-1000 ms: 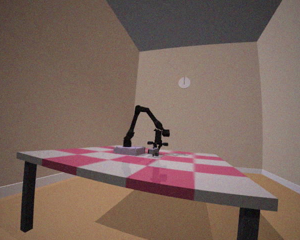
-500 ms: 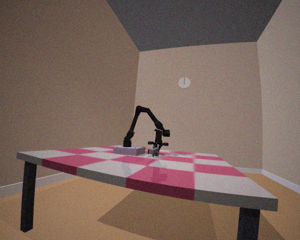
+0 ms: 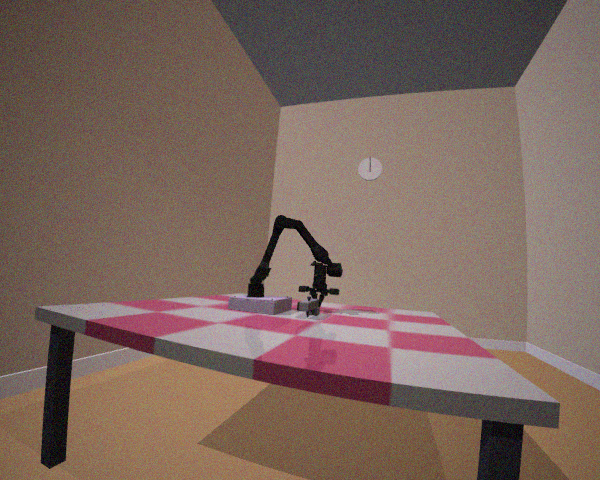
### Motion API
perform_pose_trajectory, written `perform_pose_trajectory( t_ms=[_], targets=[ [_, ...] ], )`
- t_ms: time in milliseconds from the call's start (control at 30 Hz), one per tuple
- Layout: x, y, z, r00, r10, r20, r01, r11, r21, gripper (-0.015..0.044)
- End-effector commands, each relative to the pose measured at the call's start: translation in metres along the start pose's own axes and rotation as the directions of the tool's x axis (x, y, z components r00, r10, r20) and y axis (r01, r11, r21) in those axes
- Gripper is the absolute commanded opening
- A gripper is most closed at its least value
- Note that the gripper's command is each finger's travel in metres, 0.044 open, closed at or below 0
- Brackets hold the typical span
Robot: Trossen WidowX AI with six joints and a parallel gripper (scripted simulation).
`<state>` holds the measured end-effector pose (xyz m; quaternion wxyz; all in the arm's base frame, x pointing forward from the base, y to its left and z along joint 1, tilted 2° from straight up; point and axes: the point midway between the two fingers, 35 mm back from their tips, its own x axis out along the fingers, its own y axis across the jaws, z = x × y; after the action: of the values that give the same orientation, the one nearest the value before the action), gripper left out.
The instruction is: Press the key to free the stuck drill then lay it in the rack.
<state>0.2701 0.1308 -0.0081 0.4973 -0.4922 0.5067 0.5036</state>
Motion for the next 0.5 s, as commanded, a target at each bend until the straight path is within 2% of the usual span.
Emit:
perform_pose_trajectory(
  t_ms=[0,467],
  targets=[
    [0.0,0.0,0.0,1.0,0.0,0.0,0.0,1.0,0.0,0.0026],
    [0.0013,0.0002,-0.0028,1.0,0.0,0.004,0.0,1.0,0.003,0.0394]
  ],
)
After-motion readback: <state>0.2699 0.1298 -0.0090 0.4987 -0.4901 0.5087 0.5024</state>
